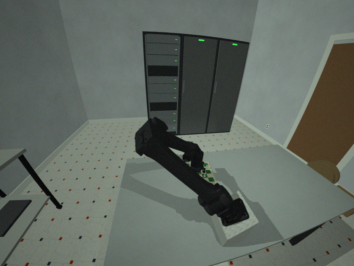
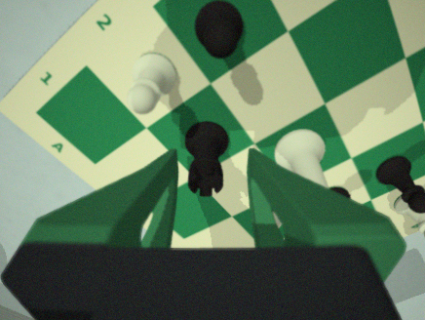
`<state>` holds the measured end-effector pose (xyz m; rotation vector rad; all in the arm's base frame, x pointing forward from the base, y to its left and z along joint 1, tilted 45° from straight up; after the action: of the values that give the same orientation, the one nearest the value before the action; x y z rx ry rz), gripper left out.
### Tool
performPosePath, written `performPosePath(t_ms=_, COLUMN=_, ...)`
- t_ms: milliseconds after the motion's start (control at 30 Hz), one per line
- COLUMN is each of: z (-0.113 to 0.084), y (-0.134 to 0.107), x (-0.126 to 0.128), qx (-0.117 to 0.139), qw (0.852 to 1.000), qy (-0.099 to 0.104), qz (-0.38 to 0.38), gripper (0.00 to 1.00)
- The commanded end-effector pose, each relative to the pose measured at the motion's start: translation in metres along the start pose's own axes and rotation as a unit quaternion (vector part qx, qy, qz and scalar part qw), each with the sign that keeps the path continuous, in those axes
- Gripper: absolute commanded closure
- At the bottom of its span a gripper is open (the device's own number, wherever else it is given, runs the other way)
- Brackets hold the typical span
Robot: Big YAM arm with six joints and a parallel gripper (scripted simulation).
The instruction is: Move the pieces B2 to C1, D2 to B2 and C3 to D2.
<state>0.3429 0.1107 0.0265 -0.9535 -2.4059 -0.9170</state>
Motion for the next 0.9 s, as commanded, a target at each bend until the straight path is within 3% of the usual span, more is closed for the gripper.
performPosePath(t_ms=0, z=0.0043, y=0.0041, x=0.0006, qx=-0.002, qw=1.0, qy=0.001, qz=-0.004, gripper=0.65)
performPosePath(t_ms=367, z=0.0043, y=0.0041, x=0.0006, qx=-0.002, qw=1.0, qy=0.001, qz=-0.004, gripper=0.65)
performPosePath(t_ms=400, z=0.0043, y=0.0041, x=0.0006, qx=-0.002, qw=1.0, qy=0.001, qz=-0.004, gripper=1.0)
performPosePath(t_ms=867, z=0.0043, y=0.0041, x=0.0006, qx=-0.002, qw=1.0, qy=0.001, qz=-0.004, gripper=1.0)
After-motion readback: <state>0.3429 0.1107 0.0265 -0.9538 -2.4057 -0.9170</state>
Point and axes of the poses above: the point where the finger pads meet when closed, its own z axis out along the fingers, its own x axis across the jaws, y = z × x, the point moved 10 cm from there along -z, back along the fingers, and after that the axes turned 12 degrees about z, right-handed, at the moved point
